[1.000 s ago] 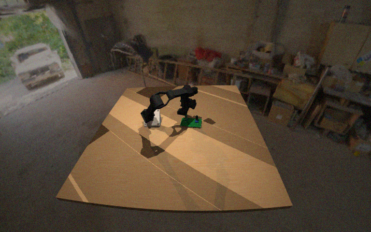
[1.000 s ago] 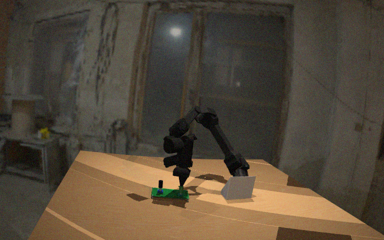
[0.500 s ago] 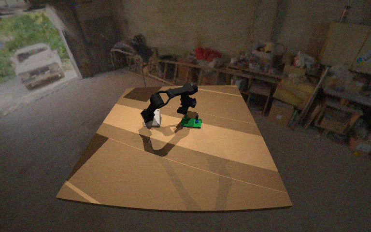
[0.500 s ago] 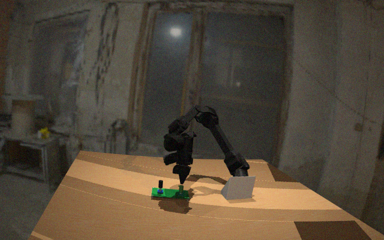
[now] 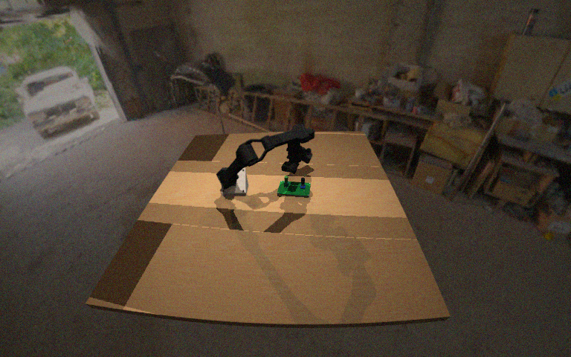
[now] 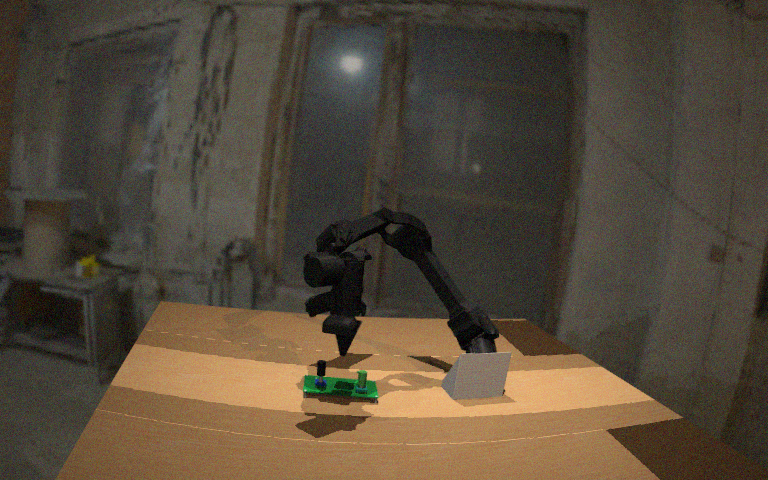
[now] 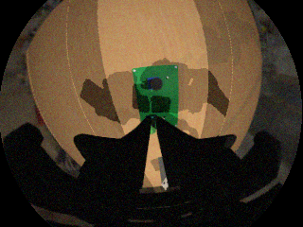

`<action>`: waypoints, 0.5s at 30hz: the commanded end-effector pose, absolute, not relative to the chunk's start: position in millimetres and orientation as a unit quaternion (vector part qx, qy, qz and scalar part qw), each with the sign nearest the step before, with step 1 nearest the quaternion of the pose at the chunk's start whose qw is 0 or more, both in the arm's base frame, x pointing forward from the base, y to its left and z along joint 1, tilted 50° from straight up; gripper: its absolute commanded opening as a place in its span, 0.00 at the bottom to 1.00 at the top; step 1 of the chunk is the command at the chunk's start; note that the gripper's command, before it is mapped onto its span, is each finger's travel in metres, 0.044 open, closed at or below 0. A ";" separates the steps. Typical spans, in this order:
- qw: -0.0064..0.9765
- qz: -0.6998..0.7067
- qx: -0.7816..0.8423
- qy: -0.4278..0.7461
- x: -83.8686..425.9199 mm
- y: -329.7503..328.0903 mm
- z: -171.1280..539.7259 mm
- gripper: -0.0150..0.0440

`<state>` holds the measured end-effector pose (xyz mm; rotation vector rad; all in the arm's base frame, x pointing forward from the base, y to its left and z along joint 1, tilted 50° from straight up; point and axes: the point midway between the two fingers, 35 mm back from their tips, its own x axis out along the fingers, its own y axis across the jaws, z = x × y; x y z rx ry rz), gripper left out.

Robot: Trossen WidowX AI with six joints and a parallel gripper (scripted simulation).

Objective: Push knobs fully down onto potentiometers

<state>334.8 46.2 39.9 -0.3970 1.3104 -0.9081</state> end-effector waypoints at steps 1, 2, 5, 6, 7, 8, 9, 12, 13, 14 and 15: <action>0.682 -0.404 -0.178 0.583 365.7 50.3 60.0 0.25; 0.682 -0.404 -0.178 0.583 371.2 50.7 64.2 0.25; 0.682 -0.404 -0.178 0.583 375.4 50.9 67.7 0.25; 0.682 -0.404 -0.178 0.583 375.4 50.9 67.7 0.25; 0.682 -0.404 -0.178 0.583 375.4 50.9 67.7 0.25; 0.682 -0.404 -0.178 0.583 375.4 50.9 67.7 0.25; 0.682 -0.404 -0.178 0.583 375.5 49.7 66.6 0.25; 0.682 -0.404 -0.178 0.582 375.4 36.9 55.8 0.25; 0.682 -0.404 -0.178 0.582 375.4 35.7 54.8 0.25; 0.682 -0.404 -0.178 0.582 375.4 35.7 54.8 0.25; 0.682 -0.404 -0.178 0.582 375.4 35.7 54.8 0.25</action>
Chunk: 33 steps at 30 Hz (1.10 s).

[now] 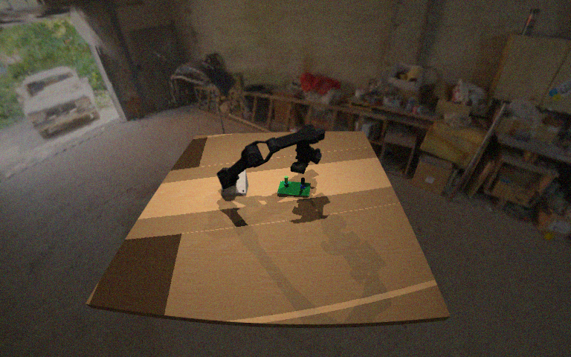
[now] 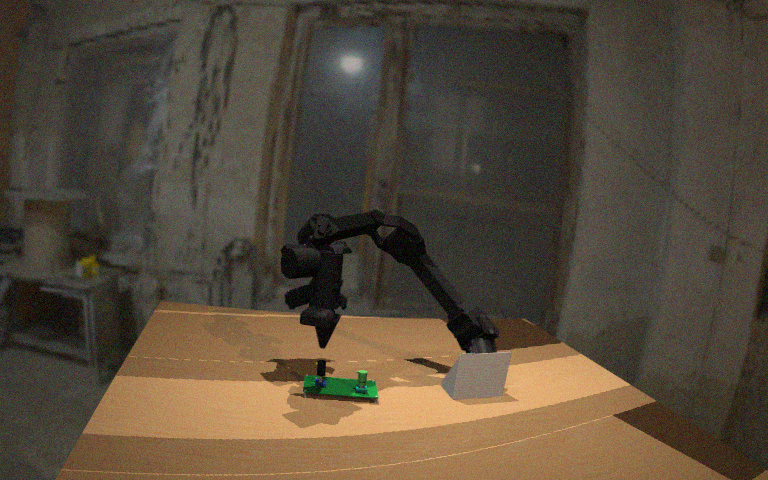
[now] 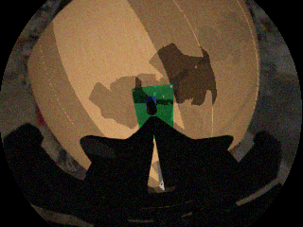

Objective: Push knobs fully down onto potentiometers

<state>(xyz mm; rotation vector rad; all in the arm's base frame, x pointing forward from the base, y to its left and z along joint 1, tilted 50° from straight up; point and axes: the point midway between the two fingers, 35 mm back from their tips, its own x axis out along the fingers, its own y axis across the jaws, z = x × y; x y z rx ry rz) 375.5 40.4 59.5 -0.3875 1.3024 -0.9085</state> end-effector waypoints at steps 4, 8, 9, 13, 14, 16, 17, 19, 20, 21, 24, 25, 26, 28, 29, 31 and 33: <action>0.682 -0.404 -0.178 0.582 375.4 35.1 54.3 0.25; 0.682 -0.404 -0.178 0.582 375.5 31.7 51.4 0.25; 0.682 -0.404 -0.178 0.582 375.5 30.5 50.3 0.25; 0.682 -0.405 -0.178 0.582 375.5 25.4 46.0 0.25; 0.682 -0.405 -0.178 0.582 375.5 24.1 44.9 0.25; 0.682 -0.405 -0.178 0.582 375.4 21.5 42.8 0.25; 0.682 -0.405 -0.178 0.582 375.3 20.5 41.9 0.25; 0.682 -0.405 -0.178 0.582 375.3 19.6 41.2 0.25; 0.682 -0.405 -0.178 0.582 375.3 19.6 41.2 0.25; 0.682 -0.405 -0.178 0.582 375.3 19.8 41.4 0.25; 0.682 -0.405 -0.178 0.582 375.3 20.4 41.8 0.25; 0.682 -0.405 -0.178 0.582 375.3 20.2 41.7 0.25; 0.682 -0.405 -0.178 0.582 375.3 20.1 41.6 0.25; 0.682 -0.405 -0.178 0.582 375.3 19.7 41.2 0.25; 0.682 -0.405 -0.178 0.582 375.3 19.5 41.1 0.25; 0.682 -0.405 -0.178 0.582 375.3 19.1 40.7 0.25; 0.682 -0.405 -0.178 0.582 375.3 18.6 40.4 0.25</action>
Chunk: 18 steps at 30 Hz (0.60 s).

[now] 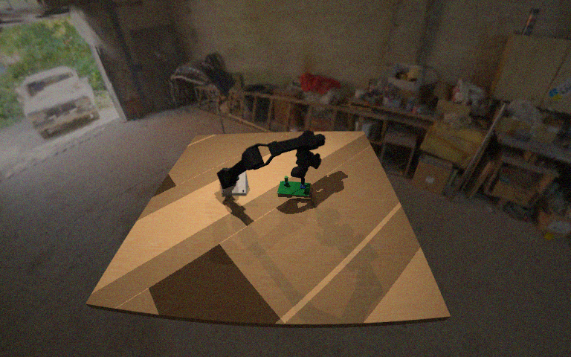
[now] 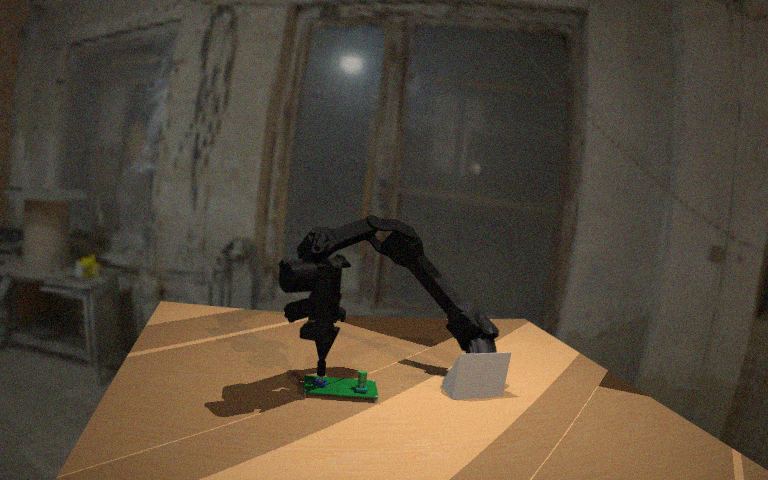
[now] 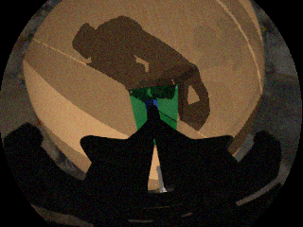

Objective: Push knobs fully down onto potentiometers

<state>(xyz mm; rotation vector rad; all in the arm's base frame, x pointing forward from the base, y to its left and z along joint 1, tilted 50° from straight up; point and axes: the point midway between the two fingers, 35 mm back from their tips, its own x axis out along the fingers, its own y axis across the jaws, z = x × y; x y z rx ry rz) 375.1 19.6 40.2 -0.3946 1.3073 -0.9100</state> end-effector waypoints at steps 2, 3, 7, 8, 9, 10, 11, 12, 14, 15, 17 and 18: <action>0.682 -0.405 -0.178 0.582 375.3 18.2 40.0 0.25; 0.682 -0.405 -0.178 0.582 375.3 18.0 39.9 0.25; 0.682 -0.405 -0.178 0.582 375.3 17.2 39.2 0.25; 0.682 -0.405 -0.178 0.582 375.3 17.0 39.0 0.25; 0.682 -0.405 -0.178 0.582 375.3 16.8 38.8 0.25; 0.682 -0.405 -0.178 0.582 375.3 16.6 38.7 0.25; 0.682 -0.405 -0.178 0.582 375.3 16.4 38.5 0.25; 0.682 -0.405 -0.178 0.582 375.3 16.2 38.3 0.25; 0.682 -0.405 -0.178 0.582 375.3 16.1 38.2 0.25; 0.682 -0.405 -0.178 0.582 375.3 16.4 38.5 0.25; 0.682 -0.405 -0.178 0.582 375.3 16.5 38.6 0.25; 0.682 -0.405 -0.178 0.582 375.3 16.5 38.6 0.25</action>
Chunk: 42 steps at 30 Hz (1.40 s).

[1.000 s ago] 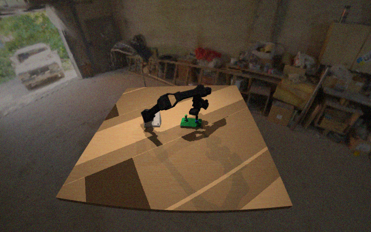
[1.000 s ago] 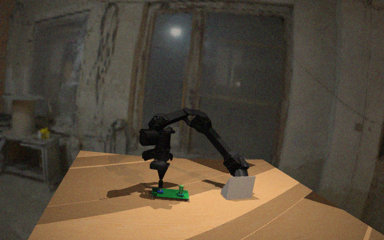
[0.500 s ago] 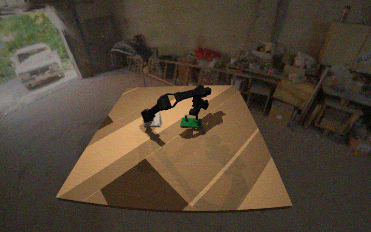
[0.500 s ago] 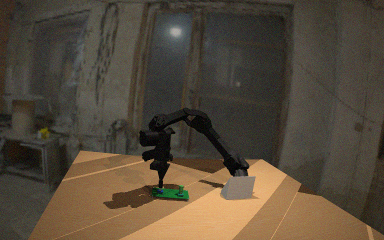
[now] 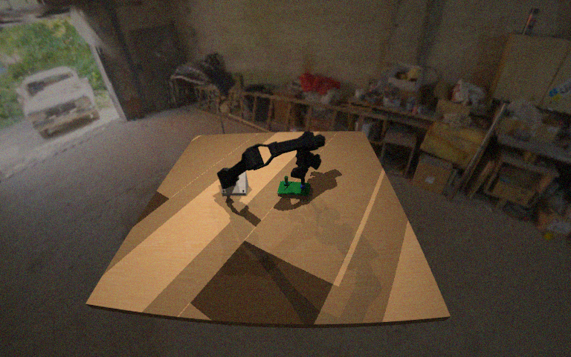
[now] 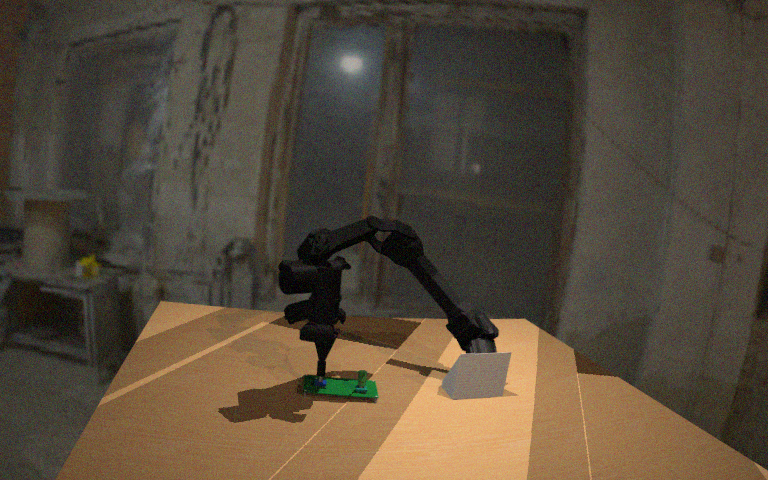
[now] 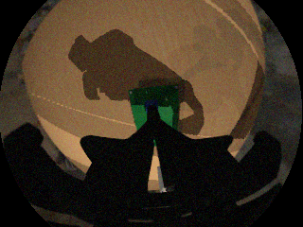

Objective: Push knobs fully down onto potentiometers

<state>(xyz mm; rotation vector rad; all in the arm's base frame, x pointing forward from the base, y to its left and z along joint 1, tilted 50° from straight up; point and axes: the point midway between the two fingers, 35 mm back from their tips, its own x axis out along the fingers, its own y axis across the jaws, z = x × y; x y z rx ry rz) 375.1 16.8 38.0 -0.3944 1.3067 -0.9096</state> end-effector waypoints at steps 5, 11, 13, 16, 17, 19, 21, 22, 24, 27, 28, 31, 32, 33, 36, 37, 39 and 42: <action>0.682 -0.405 -0.178 0.582 375.3 16.5 38.6 0.25; 0.682 -0.405 -0.178 0.582 375.3 16.4 38.4 0.25; 0.682 -0.405 -0.178 0.582 375.2 15.6 37.8 0.25; 0.682 -0.405 -0.178 0.582 375.2 14.1 36.6 0.25; 0.682 -0.405 -0.178 0.582 375.2 14.1 36.6 0.25; 0.682 -0.405 -0.178 0.582 375.2 14.1 36.6 0.25; 0.682 -0.405 -0.178 0.582 375.2 14.1 36.6 0.25; 0.682 -0.405 -0.178 0.582 375.2 14.1 36.6 0.25; 0.682 -0.405 -0.178 0.582 375.2 14.1 36.6 0.25; 0.682 -0.405 -0.178 0.582 375.2 13.6 36.2 0.25; 0.682 -0.405 -0.178 0.582 375.2 13.2 35.8 0.25; 0.682 -0.405 -0.178 0.582 375.2 11.7 34.6 0.25; 0.682 -0.405 -0.178 0.582 375.2 11.7 34.6 0.25; 0.682 -0.405 -0.178 0.582 375.2 11.7 34.6 0.25; 0.682 -0.405 -0.178 0.582 375.2 11.7 34.6 0.25; 0.682 -0.405 -0.178 0.582 375.2 11.7 34.6 0.25; 0.682 -0.405 -0.178 0.582 375.2 11.7 34.6 0.25; 0.682 -0.405 -0.178 0.582 375.2 11.2 34.1 0.25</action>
